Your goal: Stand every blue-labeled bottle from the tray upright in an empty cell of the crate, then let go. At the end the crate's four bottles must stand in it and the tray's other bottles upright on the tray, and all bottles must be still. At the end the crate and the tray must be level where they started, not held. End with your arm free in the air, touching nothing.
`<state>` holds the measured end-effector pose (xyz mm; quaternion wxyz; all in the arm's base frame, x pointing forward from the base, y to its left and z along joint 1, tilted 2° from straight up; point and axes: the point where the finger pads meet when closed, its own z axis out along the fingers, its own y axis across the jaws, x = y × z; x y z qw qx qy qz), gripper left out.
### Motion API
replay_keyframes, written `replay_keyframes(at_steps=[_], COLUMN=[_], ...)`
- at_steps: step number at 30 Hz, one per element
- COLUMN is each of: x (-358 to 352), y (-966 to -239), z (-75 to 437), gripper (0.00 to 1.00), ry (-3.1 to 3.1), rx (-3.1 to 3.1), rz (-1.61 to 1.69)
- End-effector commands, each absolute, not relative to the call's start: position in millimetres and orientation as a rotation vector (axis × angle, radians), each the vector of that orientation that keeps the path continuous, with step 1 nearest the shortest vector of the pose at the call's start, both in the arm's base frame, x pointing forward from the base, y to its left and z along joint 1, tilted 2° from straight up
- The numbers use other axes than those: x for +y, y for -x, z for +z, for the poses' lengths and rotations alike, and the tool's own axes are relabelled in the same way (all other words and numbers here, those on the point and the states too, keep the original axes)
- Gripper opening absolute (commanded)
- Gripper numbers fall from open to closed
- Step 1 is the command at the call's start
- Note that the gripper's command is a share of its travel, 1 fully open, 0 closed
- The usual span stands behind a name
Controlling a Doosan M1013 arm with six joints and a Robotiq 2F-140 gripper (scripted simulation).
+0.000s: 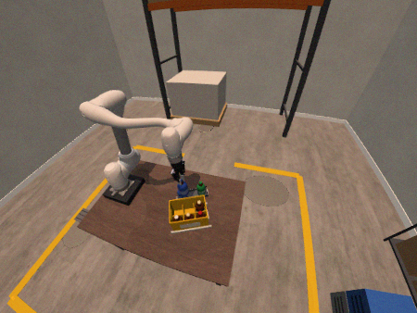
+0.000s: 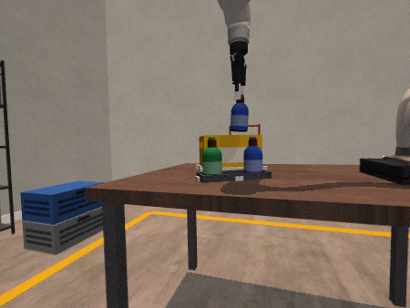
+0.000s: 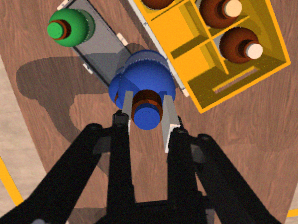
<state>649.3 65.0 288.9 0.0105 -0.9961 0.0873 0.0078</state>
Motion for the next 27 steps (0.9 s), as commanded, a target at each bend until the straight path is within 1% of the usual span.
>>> replay_keyframes(at_steps=[1, 27], x=[56.9, 5.5], y=[-648.2, -641.7], z=[288.8, 287.7], gripper=[0.00, 0.00], ry=[3.108, 3.108], rx=[0.272, 0.272], rz=[0.024, 0.024])
